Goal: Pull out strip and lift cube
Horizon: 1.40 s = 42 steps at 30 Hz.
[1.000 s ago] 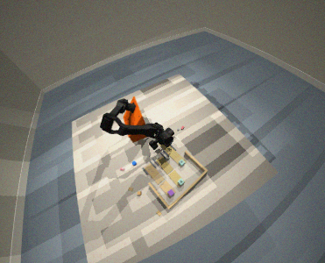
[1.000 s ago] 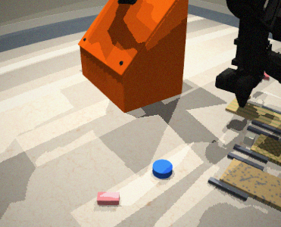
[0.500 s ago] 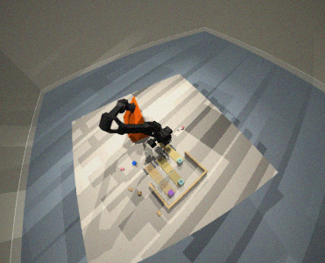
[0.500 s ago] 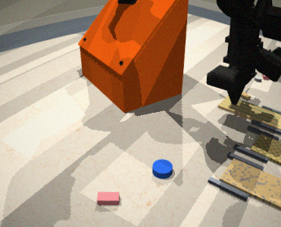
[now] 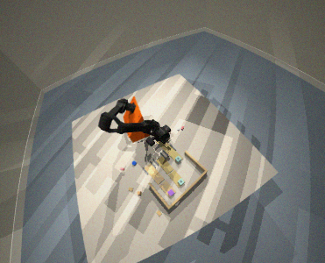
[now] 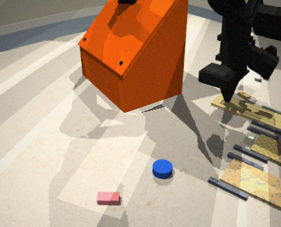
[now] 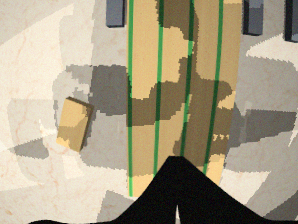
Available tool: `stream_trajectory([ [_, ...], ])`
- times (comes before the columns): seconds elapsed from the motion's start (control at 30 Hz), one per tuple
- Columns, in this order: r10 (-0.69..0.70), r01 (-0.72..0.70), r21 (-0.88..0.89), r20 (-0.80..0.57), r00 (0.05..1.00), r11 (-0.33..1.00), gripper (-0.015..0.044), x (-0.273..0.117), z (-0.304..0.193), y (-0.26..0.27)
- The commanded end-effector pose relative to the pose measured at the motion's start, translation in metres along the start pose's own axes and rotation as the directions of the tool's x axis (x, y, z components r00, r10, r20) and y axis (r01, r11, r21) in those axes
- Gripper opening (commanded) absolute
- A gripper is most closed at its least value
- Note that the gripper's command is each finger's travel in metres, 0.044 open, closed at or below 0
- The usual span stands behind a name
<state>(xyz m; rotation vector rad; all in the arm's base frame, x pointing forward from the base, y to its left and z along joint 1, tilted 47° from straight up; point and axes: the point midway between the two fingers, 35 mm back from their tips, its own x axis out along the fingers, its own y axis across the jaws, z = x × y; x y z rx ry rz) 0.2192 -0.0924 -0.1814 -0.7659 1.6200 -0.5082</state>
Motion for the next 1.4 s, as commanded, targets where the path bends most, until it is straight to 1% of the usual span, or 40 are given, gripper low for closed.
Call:
stream_trajectory([
  [0.0, 0.0, -0.001, -0.018, -0.032, 0.999, 1.0, 0.0, 0.004, -0.017, 0.0],
  [1.37, 0.0, -0.001, -0.019, -0.034, 0.999, 1.0, 0.0, 0.003, -0.054, 0.0],
])
